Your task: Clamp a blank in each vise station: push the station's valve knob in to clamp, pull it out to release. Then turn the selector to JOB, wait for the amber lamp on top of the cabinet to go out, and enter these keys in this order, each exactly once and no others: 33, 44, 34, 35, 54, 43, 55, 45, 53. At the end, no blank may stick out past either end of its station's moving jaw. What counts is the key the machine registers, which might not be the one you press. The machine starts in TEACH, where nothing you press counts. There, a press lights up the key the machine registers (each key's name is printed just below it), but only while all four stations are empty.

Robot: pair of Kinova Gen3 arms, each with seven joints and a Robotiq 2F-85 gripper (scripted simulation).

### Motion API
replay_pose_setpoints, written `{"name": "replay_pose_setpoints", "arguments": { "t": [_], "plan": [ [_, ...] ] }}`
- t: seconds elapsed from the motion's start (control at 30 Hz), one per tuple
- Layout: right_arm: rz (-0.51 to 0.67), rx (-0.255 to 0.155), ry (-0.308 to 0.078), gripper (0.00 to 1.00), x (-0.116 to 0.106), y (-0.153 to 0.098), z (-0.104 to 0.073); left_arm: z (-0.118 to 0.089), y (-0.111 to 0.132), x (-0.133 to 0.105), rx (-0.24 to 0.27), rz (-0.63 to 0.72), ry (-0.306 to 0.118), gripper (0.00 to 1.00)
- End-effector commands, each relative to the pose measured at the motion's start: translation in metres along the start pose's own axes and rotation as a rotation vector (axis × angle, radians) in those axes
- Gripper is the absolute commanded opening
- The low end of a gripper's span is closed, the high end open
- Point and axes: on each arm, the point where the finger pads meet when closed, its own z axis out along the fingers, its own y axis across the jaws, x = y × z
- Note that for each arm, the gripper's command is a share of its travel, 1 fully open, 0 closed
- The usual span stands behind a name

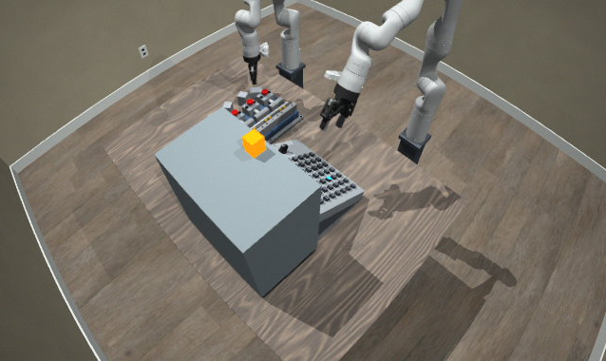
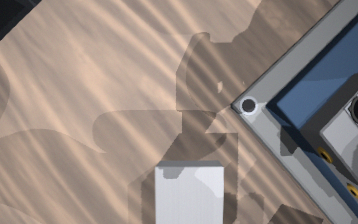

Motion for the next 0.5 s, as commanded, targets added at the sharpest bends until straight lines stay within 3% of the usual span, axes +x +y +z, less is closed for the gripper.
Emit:
{"name": "replay_pose_setpoints", "arguments": {
  "t": [0.0,0.47],
  "plan": [
    [0.0,-0.002,-0.001,0.705,-0.0006,0.0009,0.0062,-0.0005,-0.0006,0.0001,0.002,0.0,0.001,1.0],
    [0.0,-0.002,-0.001,0.705,-0.0006,0.0009,0.0139,-0.0005,-0.0006,0.0001,0.002,0.0,0.001,1.0]
  ]
}}
